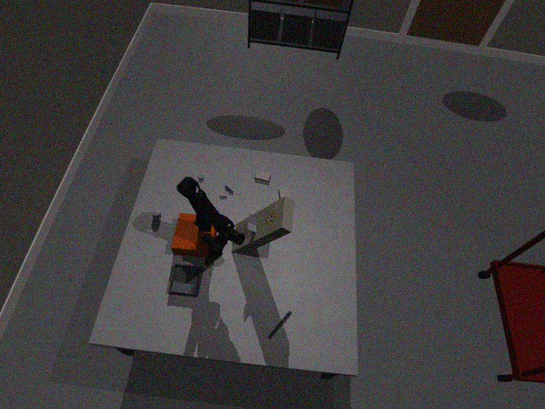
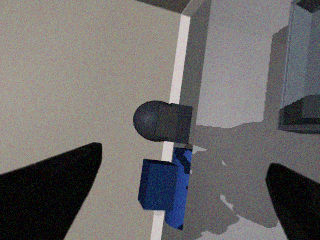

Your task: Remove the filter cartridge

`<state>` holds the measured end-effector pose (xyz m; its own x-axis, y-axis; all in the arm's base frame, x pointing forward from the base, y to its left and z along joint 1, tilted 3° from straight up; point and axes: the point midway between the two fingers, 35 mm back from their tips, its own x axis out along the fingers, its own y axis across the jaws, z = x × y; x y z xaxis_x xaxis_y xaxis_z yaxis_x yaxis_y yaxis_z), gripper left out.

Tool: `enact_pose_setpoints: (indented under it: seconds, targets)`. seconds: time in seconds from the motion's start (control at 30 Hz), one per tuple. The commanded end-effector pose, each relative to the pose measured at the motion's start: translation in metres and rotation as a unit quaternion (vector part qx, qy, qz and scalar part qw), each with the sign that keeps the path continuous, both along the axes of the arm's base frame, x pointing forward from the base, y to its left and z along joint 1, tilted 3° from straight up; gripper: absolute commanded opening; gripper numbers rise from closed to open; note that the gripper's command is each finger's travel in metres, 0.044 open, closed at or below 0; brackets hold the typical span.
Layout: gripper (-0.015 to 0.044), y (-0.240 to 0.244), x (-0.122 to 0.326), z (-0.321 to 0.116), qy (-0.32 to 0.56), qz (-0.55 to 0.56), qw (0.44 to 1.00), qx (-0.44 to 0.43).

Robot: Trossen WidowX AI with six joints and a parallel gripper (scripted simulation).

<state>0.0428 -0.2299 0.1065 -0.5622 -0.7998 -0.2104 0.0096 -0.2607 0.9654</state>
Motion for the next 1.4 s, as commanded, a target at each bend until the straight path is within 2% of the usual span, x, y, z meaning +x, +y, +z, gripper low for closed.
enact_pose_setpoints:
  seconds: [0.0,0.1,0.2,0.37,0.43,0.53,0.67,0.97,1.03,1.37]
  targets:
    - [0.0374,0.0,0.002,0.0,0.002,0.005,1.0,0.006]
    - [0.0295,-0.002,0.03,0.001,0.04,0.087,0.992,0.085]
    - [0.0216,0.001,0.068,0.005,0.1,0.207,0.958,0.17]
    - [0.0089,0.024,0.131,0.02,0.22,0.422,0.844,0.248]
    - [0.0089,0.039,0.154,0.029,0.273,0.505,0.779,0.253]
    - [0.0089,0.067,0.185,0.046,0.352,0.616,0.665,0.233]
    - [0.0089,0.099,0.208,0.065,0.424,0.701,0.543,0.183]
    - [0.0089,0.184,0.233,0.117,0.555,0.795,0.245,-0.026]
    - [0.0089,0.19,0.233,0.121,0.56,0.795,0.228,-0.041]
    - [0.0089,0.19,0.233,0.121,0.56,0.795,0.228,-0.041]
